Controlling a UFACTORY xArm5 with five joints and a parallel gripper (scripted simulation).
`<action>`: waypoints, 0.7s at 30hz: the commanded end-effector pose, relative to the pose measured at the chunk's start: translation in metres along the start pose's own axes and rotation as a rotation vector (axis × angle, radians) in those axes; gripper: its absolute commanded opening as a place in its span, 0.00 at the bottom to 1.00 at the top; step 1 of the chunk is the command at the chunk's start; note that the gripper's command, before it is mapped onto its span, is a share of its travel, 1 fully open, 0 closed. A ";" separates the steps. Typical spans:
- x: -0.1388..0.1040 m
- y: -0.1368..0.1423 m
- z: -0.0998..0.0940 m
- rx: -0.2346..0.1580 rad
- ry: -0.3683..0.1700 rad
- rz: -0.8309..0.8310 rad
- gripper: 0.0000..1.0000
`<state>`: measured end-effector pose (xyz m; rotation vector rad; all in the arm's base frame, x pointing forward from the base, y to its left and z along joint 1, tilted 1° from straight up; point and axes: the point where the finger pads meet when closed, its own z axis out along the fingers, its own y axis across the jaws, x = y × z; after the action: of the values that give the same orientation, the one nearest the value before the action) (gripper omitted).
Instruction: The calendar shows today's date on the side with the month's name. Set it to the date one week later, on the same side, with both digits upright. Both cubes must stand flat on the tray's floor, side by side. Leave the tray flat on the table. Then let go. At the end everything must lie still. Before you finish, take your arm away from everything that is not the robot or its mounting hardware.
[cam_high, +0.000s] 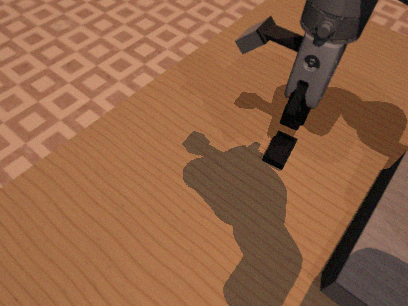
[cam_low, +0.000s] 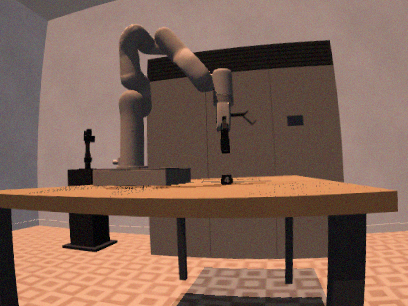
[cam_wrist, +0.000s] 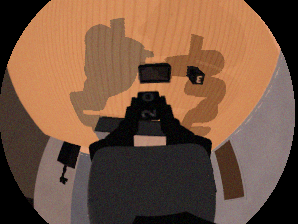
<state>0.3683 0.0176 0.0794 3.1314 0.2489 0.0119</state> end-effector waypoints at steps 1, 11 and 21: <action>0.001 0.000 -0.001 0.000 0.004 -0.003 0.27; 0.001 -0.001 -0.001 -0.001 0.004 -0.049 0.27; 0.002 -0.003 -0.001 -0.001 0.004 -0.214 0.27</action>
<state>0.3683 0.0199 0.0794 3.1009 0.4980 0.0127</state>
